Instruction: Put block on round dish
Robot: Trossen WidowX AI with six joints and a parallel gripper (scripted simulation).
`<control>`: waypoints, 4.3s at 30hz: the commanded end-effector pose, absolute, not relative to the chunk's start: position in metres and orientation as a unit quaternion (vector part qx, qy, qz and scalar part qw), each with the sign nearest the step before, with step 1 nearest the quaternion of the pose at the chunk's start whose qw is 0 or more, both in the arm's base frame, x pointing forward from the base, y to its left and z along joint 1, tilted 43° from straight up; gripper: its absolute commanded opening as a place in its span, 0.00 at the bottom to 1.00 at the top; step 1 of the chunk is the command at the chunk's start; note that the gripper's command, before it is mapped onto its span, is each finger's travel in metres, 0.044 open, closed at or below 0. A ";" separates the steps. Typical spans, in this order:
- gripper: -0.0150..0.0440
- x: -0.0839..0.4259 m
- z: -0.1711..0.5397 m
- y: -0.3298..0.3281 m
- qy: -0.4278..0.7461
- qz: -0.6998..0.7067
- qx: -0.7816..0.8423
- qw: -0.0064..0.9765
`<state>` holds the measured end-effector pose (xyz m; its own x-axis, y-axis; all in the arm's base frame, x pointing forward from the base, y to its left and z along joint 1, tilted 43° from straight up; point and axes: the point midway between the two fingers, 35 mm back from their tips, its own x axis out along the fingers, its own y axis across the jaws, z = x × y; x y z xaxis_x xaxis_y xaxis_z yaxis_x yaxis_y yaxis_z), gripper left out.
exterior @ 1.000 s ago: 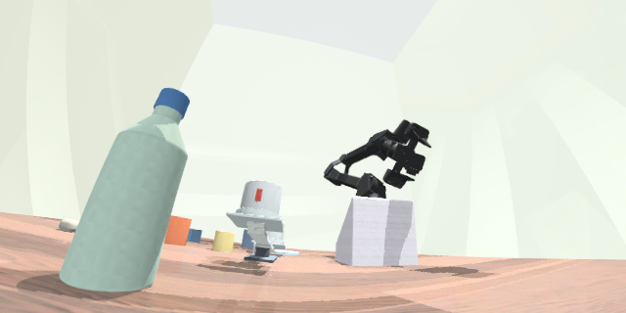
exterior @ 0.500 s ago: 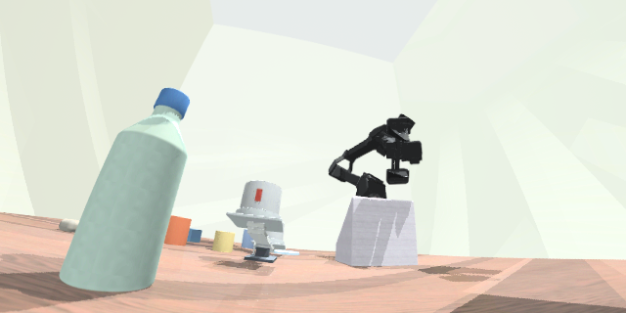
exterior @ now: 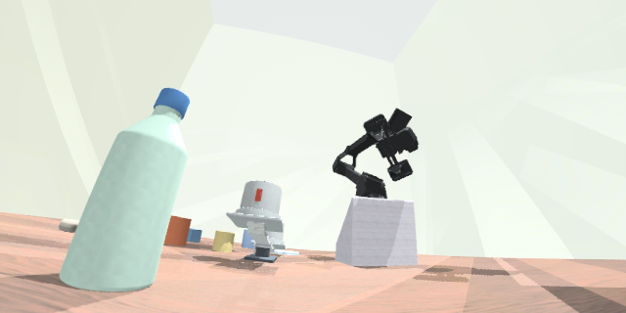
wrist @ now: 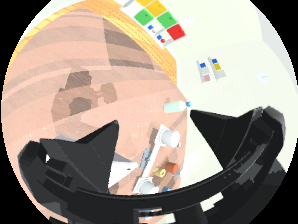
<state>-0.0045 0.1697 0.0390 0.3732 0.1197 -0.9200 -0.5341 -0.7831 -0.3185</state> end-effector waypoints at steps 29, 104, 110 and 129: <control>1.00 0.080 0.055 0.164 0.348 0.233 -0.632 0.652; 1.00 0.248 0.092 0.047 0.585 0.005 -0.599 0.547; 1.00 0.261 0.096 0.028 0.609 0.067 -0.625 0.484; 1.00 0.285 0.106 -0.030 0.619 0.264 -0.672 0.310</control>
<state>0.2818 -0.0270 0.1051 0.1010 -0.6786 -0.7276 -0.9921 -0.0140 -0.1247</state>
